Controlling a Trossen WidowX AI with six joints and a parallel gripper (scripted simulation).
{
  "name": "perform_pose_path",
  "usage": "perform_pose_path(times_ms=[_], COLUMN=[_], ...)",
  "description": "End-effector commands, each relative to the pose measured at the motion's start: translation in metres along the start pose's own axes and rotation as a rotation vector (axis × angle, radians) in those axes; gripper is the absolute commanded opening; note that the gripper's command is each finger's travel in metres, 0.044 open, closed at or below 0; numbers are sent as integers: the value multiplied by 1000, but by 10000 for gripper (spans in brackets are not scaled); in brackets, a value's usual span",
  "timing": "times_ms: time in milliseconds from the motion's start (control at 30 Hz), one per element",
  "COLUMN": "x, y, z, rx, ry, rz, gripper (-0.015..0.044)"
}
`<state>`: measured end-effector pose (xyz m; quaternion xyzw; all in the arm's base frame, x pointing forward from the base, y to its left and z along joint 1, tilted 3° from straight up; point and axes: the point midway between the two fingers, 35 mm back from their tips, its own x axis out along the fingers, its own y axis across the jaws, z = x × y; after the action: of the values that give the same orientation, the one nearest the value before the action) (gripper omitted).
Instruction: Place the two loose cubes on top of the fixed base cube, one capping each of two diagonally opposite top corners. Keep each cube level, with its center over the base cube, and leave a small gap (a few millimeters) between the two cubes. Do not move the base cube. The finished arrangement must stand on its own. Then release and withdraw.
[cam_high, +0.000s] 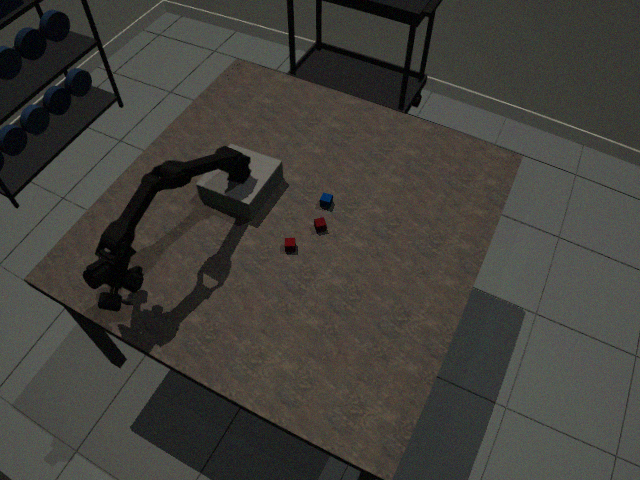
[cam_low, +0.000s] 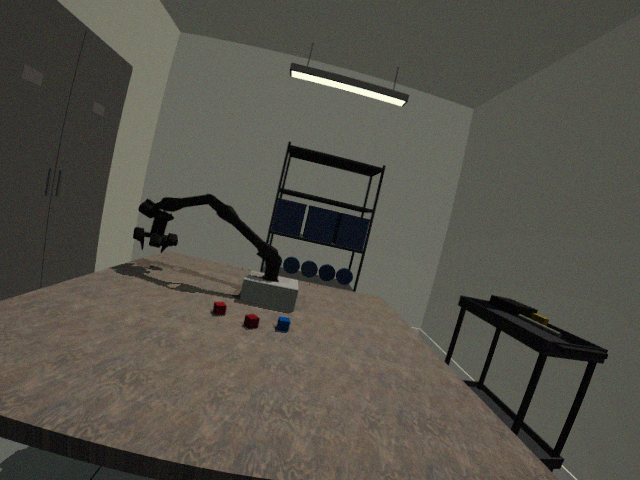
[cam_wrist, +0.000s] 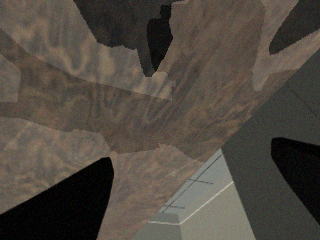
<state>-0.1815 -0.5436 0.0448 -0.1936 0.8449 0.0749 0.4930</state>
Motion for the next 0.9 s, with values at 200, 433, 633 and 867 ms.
perform_pose_path(times_ms=[200,433,633,867], x=[-30,-78,-125,-178], y=[-21,-42,-48,-34], z=[41,111,182,261], rx=[-3,2,16,28], ry=[-43,-120,-203,-296], rz=[-46,-97,-120,-119], gripper=[265,265,265,265])
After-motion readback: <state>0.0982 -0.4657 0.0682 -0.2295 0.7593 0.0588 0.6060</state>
